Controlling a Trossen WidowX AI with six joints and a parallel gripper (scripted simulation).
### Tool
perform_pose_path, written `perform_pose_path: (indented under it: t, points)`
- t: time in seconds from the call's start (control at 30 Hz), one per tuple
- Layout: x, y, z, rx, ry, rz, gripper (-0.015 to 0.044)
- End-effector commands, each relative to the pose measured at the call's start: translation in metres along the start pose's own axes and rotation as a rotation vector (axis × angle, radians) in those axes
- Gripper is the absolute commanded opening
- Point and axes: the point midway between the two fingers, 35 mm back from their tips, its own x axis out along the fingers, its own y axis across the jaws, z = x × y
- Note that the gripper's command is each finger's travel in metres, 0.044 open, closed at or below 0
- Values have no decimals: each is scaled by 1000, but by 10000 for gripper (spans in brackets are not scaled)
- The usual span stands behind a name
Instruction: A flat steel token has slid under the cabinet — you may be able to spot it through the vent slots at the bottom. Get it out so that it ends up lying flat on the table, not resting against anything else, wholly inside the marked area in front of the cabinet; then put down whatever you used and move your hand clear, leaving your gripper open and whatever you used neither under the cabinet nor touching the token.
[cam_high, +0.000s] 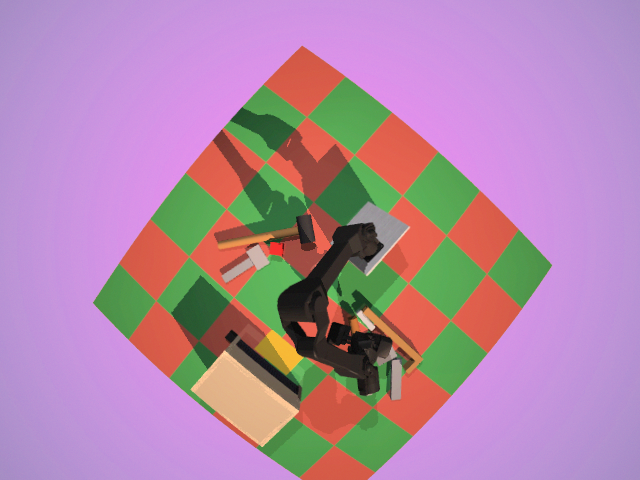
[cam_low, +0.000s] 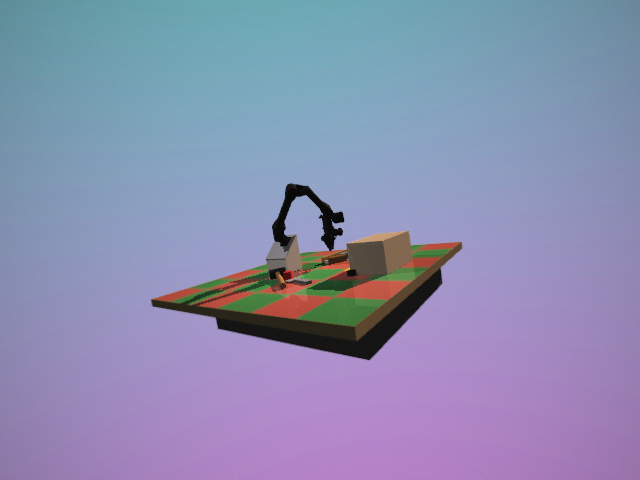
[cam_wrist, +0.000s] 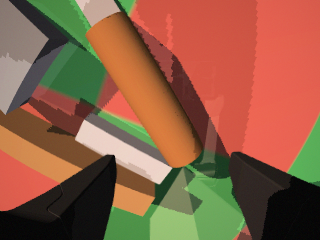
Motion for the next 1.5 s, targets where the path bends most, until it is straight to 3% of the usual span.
perform_pose_path:
  t: [0.0,1.47]
  points:
    - [0,0,0,-39,1,2,270]
    - [0,0,0,-386,1,2,270]
